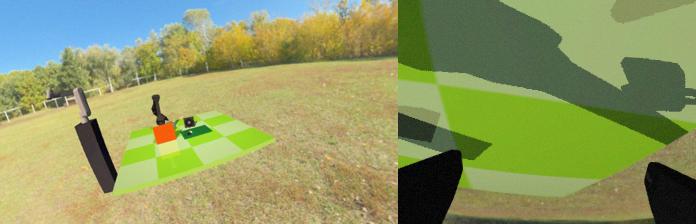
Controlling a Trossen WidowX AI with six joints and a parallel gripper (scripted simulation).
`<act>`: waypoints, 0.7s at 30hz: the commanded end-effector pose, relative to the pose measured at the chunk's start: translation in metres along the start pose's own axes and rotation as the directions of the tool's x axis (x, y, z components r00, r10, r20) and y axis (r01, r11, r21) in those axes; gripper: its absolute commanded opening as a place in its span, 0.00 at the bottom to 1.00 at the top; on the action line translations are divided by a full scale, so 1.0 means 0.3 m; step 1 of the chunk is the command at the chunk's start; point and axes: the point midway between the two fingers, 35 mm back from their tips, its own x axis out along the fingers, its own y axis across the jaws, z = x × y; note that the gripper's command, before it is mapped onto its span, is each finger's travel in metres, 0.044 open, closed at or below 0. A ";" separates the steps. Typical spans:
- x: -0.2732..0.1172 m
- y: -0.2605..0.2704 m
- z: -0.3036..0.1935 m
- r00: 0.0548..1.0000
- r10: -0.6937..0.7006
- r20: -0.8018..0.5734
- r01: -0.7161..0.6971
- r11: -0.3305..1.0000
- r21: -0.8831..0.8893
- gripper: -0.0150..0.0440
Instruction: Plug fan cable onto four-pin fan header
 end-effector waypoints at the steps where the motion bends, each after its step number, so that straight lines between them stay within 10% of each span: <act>1: 0.000 0.000 0.000 1.000 0.000 0.000 0.000 1.000 0.000 0.98; 4: 0.000 0.000 0.000 1.000 0.000 0.000 0.000 1.000 0.000 1.00; 13: 0.113 0.045 -0.067 0.994 0.104 -0.015 -0.098 0.965 0.242 0.61; 21: 0.222 0.110 -0.151 0.978 0.209 -0.022 -0.172 0.856 0.487 0.61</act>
